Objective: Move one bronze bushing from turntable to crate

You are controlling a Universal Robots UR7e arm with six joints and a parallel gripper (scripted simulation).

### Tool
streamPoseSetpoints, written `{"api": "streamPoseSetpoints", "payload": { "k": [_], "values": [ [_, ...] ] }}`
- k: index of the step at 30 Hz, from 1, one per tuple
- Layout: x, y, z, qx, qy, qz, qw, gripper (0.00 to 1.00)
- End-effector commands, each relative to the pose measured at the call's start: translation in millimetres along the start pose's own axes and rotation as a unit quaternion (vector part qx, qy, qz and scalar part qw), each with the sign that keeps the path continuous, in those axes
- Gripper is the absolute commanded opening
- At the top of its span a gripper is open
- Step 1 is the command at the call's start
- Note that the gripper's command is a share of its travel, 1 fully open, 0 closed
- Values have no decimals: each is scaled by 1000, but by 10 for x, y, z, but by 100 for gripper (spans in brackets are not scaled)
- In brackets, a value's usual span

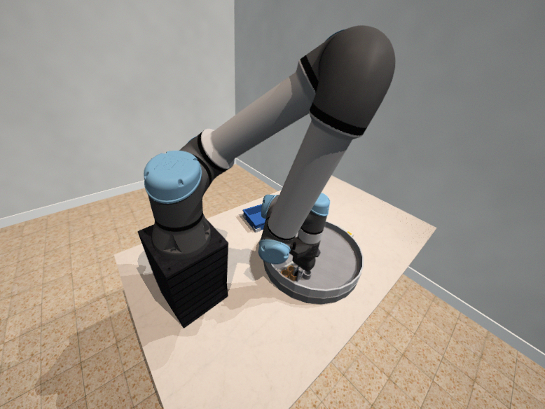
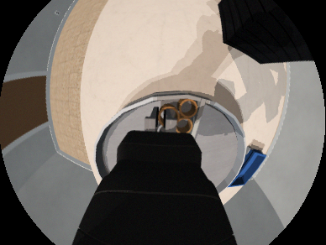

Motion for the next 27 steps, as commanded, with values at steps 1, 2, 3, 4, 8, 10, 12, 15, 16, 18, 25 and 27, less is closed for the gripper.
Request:
{"api": "streamPoseSetpoints", "payload": {
  "k": [1,2,3,4,8,10,12,15,16,18,25,27],
  "values": [
    [-2,-2,36,0,0,0,1000,0],
    [-2,-2,36,0,0,0,1000,0],
    [-2,-2,36,0,0,0,1000,0],
    [-2,-2,36,0,0,0,1000,0],
    [-2,-2,36,0,0,0,1000,0],
    [-2,-2,36,0,0,0,1000,0],
    [-2,-2,51,0,0,0,1000,0],
    [-2,-2,96,0,0,0,1000,0],
    [-2,-2,111,0,0,0,1000,0],
    [-2,-2,111,0,0,0,1000,0],
    [-2,-2,111,0,0,0,1000,0],
    [-2,-2,111,0,0,0,1000,0]
  ]
}}
Point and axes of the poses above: the point where the finger pads meet when closed, its own z axis back along the fingers, its own x axis across the jaws, y = z × x, the point moved 9 cm from there along z, back along the fingers, and after that the axes turned 5 degrees about -z, right-handed, at the moved point
